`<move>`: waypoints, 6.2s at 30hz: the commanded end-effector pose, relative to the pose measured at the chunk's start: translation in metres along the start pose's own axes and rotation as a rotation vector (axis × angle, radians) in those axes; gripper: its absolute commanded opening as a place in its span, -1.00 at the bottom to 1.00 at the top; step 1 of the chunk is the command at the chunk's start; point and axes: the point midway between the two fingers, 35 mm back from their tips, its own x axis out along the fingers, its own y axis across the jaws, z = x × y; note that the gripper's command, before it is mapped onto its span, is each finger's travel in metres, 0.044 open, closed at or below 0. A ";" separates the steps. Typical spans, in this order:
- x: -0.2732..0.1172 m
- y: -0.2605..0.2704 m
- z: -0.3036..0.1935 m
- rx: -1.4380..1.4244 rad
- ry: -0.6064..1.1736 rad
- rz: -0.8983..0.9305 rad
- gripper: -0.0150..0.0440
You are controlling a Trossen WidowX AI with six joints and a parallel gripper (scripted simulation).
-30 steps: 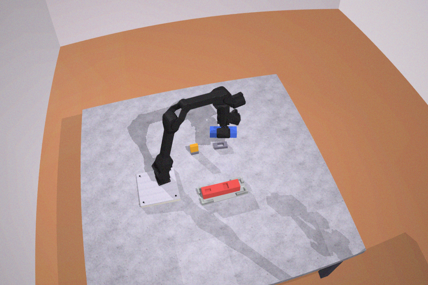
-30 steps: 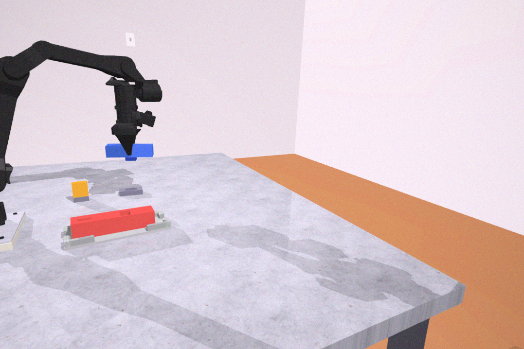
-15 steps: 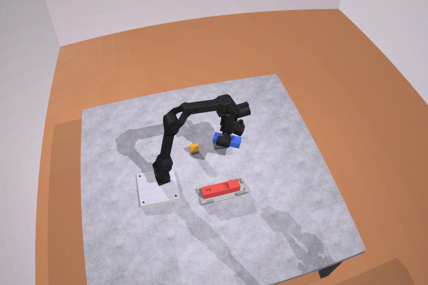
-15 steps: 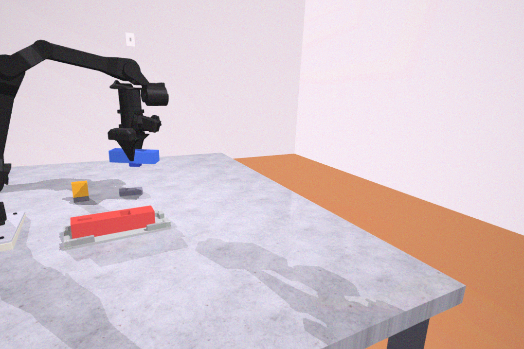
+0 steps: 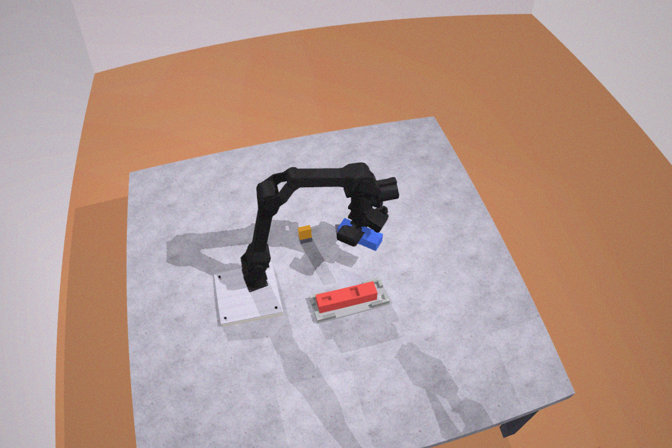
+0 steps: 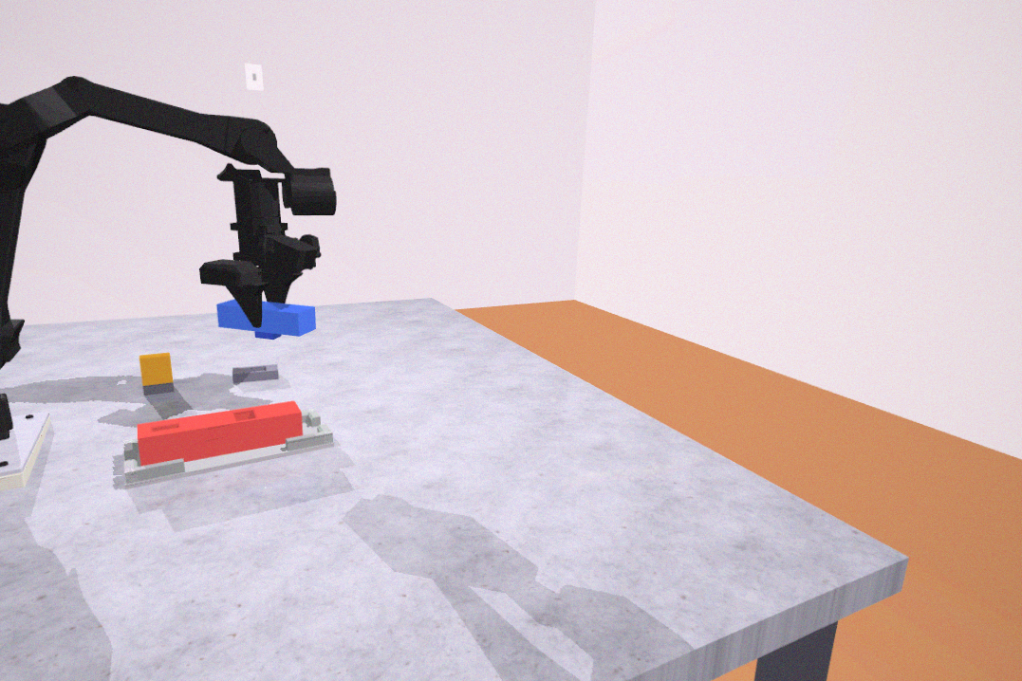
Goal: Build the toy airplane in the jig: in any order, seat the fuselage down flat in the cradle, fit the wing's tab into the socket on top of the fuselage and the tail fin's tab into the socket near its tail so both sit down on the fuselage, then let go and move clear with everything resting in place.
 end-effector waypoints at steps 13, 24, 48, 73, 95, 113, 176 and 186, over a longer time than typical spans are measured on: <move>0.008 -0.046 0.028 0.283 -0.008 -0.006 -0.49; 0.014 -0.079 0.042 0.470 -0.007 -0.009 -0.49; 0.026 -0.137 0.056 0.801 -0.005 -0.013 -0.22; 0.030 -0.138 0.057 0.801 -0.006 -0.013 0.18; 0.065 -0.139 0.057 0.801 -0.005 -0.013 0.18; 0.064 -0.138 0.056 0.795 0.001 -0.011 0.04; -0.017 -0.136 0.059 -0.766 0.005 -0.013 1.00; -0.018 -0.116 0.046 -0.766 0.004 -0.012 1.00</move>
